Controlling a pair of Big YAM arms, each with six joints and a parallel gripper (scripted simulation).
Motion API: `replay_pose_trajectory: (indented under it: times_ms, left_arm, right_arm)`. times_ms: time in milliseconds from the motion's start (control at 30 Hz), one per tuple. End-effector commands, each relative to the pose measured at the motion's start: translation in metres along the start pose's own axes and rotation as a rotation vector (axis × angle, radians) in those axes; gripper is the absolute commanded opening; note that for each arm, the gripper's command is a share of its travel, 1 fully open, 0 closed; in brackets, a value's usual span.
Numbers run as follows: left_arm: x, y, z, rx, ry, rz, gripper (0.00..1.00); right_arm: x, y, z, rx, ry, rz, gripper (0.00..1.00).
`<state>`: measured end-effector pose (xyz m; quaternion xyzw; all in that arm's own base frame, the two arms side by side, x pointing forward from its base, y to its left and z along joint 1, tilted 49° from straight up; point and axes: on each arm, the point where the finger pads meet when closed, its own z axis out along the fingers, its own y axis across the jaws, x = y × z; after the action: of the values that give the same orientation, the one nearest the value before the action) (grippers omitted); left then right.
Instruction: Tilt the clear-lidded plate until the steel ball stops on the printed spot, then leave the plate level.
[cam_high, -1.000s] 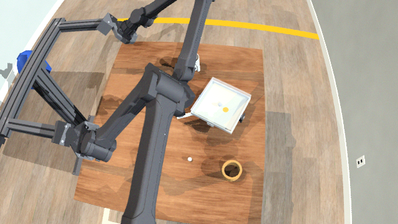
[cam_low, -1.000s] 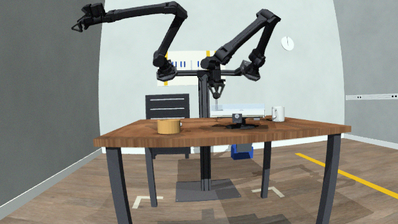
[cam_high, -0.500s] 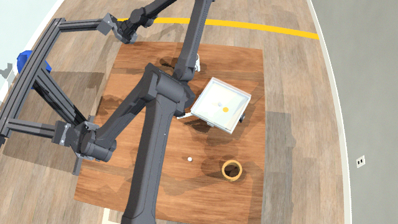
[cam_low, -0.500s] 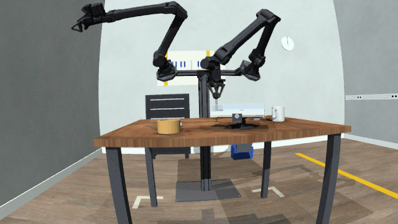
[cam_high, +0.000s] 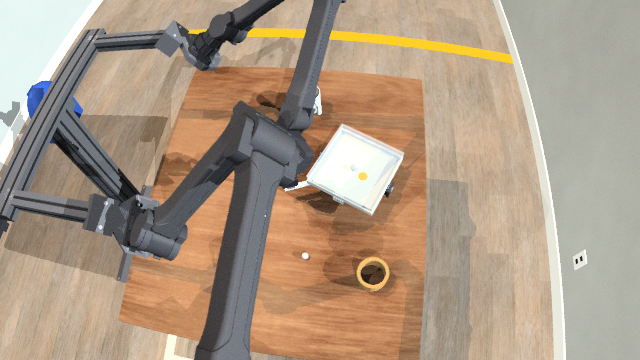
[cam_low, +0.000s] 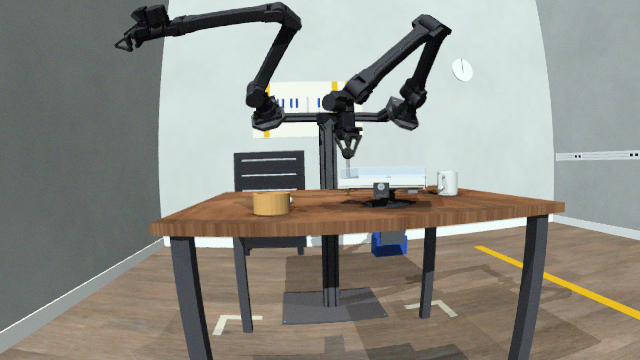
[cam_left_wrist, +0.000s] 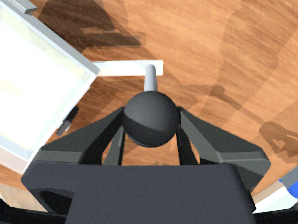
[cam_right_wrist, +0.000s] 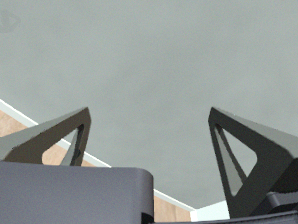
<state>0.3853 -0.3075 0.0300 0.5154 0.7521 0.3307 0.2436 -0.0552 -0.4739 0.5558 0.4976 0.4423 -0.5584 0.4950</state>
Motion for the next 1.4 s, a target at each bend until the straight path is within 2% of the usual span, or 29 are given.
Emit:
replay_pose_trajectory:
  times_ms: [0,667,700,733,767,933,1367]
  left_arm:
    - [-0.031,0.010,-0.019,-0.011,-0.062,-0.001,0.00]
    - [-0.032,0.014,-0.022,-0.017,-0.078,-0.019,0.00]
    - [-0.030,0.014,-0.022,-0.018,-0.079,-0.020,0.00]
    - [-0.003,0.014,-0.002,-0.012,-0.034,-0.025,0.00]
    - [0.003,0.012,0.002,-0.012,-0.034,-0.025,0.00]
    - [0.010,0.002,0.011,-0.005,-0.017,-0.007,0.00]
    - [0.010,0.009,0.005,-0.010,-0.027,-0.018,0.00]
  right_arm:
    - [-0.038,-0.009,-0.007,0.016,-0.076,-0.001,1.00]
    - [-0.038,-0.009,-0.007,0.016,-0.076,-0.001,1.00]
    - [-0.038,-0.009,-0.007,0.016,-0.076,-0.001,1.00]
    - [-0.038,-0.009,-0.007,0.016,-0.076,-0.001,1.00]
    - [-0.038,-0.009,-0.007,0.016,-0.076,-0.001,1.00]
    - [-0.038,-0.009,-0.007,0.016,-0.076,-0.001,1.00]
    - [-0.038,-0.009,-0.007,0.016,-0.076,-0.001,1.00]
